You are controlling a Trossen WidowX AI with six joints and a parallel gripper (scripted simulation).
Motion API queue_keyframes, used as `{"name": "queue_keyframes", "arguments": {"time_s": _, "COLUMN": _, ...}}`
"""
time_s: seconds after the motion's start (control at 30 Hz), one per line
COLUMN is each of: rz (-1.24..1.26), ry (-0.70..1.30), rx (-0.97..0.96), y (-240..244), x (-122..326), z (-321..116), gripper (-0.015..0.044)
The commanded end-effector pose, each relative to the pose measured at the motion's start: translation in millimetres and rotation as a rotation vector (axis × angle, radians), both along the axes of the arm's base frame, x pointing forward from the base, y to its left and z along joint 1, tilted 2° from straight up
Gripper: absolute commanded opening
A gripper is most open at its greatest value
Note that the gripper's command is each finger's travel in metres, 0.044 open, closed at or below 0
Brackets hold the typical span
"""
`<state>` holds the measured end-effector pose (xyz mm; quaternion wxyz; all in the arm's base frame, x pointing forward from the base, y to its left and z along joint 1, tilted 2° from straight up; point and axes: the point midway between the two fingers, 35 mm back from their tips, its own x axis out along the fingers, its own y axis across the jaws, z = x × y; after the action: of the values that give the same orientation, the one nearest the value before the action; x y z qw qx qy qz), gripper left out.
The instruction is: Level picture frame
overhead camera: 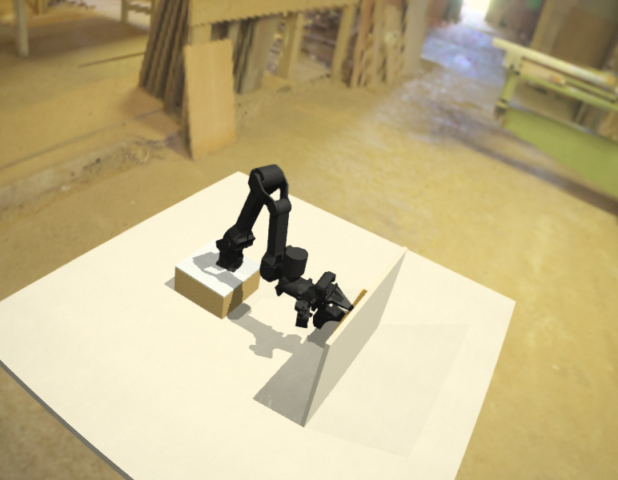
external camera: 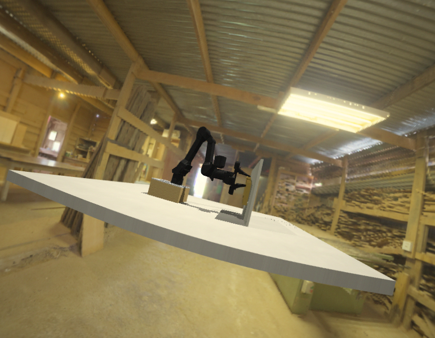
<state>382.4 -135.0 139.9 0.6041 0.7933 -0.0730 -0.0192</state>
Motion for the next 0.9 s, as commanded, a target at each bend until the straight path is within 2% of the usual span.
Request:
{"name": "queue_keyframes", "arguments": {"time_s": 0.0, "rz": -0.006, "ry": 0.002, "rx": -0.002, "y": -1.0, "x": 0.5, "z": -0.3, "gripper": 0.0260}}
{"name": "queue_keyframes", "arguments": {"time_s": 0.83, "rz": -0.006, "ry": 0.002, "rx": -0.002, "y": -1.6, "x": 0.6, "z": -0.6, "gripper": 0.0260}}
{"name": "queue_keyframes", "arguments": {"time_s": 0.87, "rz": -0.006, "ry": 0.002, "rx": -0.002, "y": -1.6, "x": 0.6, "z": -0.6, "gripper": 0.0234}}
